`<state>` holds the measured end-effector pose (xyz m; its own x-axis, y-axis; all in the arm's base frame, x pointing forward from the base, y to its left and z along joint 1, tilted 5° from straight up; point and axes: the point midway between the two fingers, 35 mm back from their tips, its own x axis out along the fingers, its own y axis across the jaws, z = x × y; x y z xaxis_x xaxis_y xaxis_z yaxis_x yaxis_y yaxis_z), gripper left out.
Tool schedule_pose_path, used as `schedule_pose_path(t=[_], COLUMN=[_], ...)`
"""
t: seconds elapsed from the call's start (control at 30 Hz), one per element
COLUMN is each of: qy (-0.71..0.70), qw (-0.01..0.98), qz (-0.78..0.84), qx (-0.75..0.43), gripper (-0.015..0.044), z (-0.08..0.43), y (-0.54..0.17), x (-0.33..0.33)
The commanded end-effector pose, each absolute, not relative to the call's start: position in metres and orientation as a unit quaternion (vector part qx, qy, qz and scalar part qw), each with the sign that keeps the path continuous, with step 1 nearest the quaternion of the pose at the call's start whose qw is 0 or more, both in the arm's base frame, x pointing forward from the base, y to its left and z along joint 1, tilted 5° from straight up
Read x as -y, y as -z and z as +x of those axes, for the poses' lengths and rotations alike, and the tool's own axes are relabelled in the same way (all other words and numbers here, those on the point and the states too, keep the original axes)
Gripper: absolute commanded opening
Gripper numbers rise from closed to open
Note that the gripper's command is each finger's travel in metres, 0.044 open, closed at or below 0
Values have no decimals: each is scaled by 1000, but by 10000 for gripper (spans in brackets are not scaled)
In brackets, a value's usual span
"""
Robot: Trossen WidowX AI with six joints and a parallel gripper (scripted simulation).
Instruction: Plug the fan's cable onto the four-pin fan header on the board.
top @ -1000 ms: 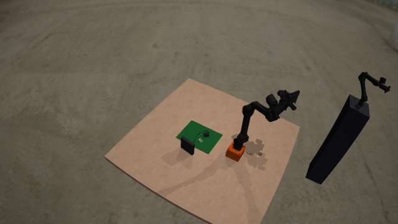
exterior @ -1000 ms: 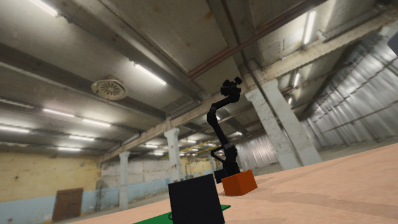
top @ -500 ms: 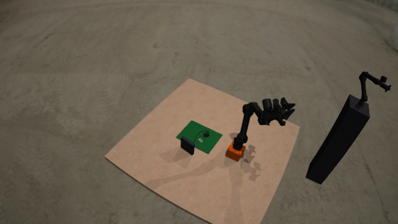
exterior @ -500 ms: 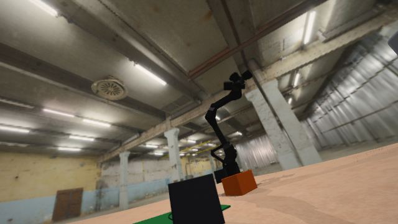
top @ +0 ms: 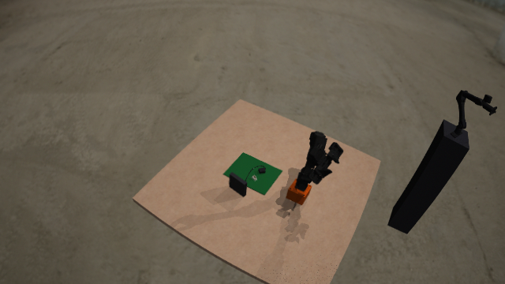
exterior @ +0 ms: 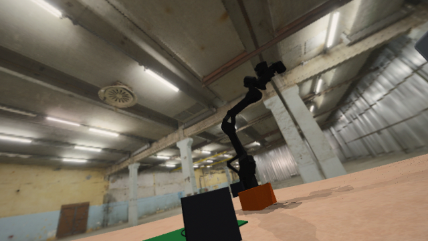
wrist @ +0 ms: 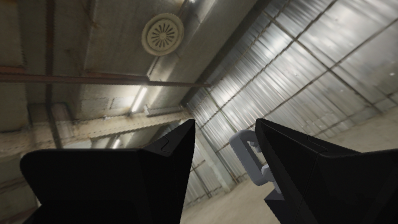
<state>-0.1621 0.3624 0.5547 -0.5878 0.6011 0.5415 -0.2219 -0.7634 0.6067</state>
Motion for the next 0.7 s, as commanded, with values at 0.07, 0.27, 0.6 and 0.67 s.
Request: schedule_pose_path(t=[0.07, 0.27, 0.6, 0.67], qy=[-800, -719, -520, -473], qw=[337, 431, 564, 584], qz=[397, 419, 478, 492], qx=[-299, -350, -428, -439], gripper=[210, 210, 210, 210], z=[-99, -19, 132, 162], y=[-518, -476, -387, -368], x=[-408, -439, -444, -436])
